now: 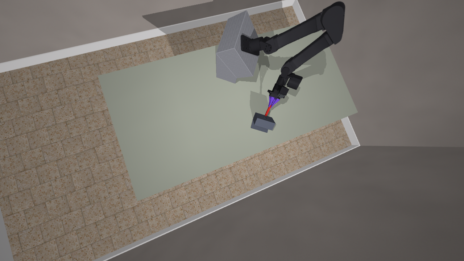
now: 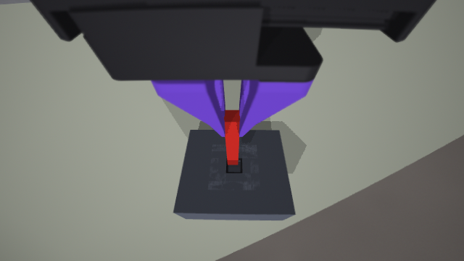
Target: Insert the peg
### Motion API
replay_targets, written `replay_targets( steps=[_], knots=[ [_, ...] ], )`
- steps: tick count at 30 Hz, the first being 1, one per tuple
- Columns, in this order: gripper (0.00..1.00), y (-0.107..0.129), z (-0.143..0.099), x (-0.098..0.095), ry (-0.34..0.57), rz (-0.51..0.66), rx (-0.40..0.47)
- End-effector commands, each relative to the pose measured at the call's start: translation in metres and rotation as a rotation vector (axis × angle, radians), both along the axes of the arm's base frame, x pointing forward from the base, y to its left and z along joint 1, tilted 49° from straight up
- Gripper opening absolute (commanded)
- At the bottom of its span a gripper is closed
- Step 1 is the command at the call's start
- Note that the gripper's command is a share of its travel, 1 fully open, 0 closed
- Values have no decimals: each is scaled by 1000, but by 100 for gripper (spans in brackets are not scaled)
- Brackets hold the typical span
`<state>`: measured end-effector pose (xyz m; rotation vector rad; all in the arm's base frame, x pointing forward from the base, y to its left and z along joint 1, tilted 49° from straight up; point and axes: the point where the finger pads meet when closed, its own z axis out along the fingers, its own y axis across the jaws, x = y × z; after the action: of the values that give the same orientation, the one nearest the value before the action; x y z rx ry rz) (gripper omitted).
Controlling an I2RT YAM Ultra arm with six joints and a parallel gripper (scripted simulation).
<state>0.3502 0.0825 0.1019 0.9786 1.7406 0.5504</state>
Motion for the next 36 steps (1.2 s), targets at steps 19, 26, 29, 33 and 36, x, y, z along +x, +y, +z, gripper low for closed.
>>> replay_targets(
  steps=[19,26,29,33,36],
  knots=[
    [0,-5,1,12,-17,-14,1],
    [0,-5,0,15,-17,-14,1],
    [0,-5,2,14,-17,-14,1],
    [0,-4,3,14,-17,-14,1],
    [0,-4,4,14,-17,-14,1]
  ],
)
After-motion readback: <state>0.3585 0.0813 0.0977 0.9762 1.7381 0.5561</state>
